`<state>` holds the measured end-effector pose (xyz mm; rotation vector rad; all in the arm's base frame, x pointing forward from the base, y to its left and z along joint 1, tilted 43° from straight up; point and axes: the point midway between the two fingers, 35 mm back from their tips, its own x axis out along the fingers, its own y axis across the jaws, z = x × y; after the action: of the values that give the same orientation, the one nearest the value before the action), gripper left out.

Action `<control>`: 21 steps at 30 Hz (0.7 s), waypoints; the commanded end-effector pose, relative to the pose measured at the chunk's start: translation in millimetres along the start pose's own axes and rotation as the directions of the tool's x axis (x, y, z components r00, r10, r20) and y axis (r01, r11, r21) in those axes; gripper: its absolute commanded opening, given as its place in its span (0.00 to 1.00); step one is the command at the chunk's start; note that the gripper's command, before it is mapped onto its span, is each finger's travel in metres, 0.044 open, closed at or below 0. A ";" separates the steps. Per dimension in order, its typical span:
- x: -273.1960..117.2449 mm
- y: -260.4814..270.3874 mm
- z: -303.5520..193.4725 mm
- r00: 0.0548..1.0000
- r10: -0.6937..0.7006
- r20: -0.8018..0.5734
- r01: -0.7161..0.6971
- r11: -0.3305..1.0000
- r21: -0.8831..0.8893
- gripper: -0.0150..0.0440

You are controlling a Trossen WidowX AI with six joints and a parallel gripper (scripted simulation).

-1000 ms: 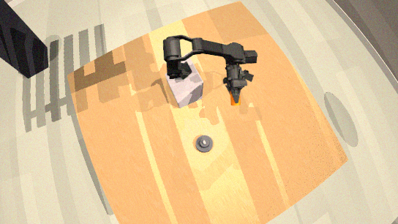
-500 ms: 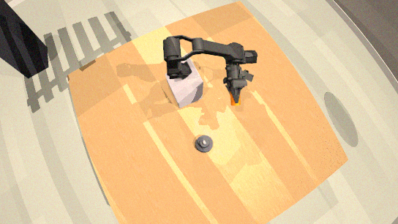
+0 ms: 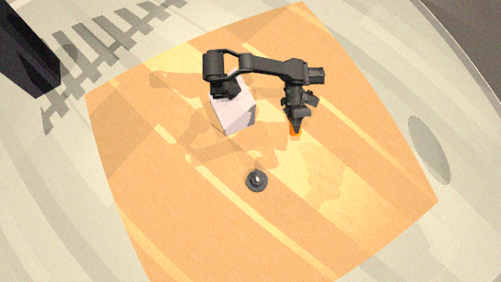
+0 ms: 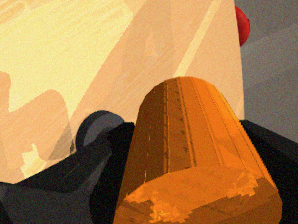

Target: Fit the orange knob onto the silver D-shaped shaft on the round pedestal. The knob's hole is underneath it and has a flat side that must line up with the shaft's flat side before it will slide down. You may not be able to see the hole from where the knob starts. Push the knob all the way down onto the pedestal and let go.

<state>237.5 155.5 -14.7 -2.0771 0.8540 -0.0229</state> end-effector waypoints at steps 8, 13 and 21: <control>20.3 10.5 0.6 0.960 0.281 0.005 -0.281 0.960 0.004 0.25; 29.8 16.1 0.4 0.914 0.405 0.005 -0.405 0.914 0.004 0.25; 45.3 25.0 0.1 0.812 0.584 0.005 -0.584 0.812 0.003 0.25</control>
<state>254.7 123.9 -41.9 -1.7813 1.3803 0.2624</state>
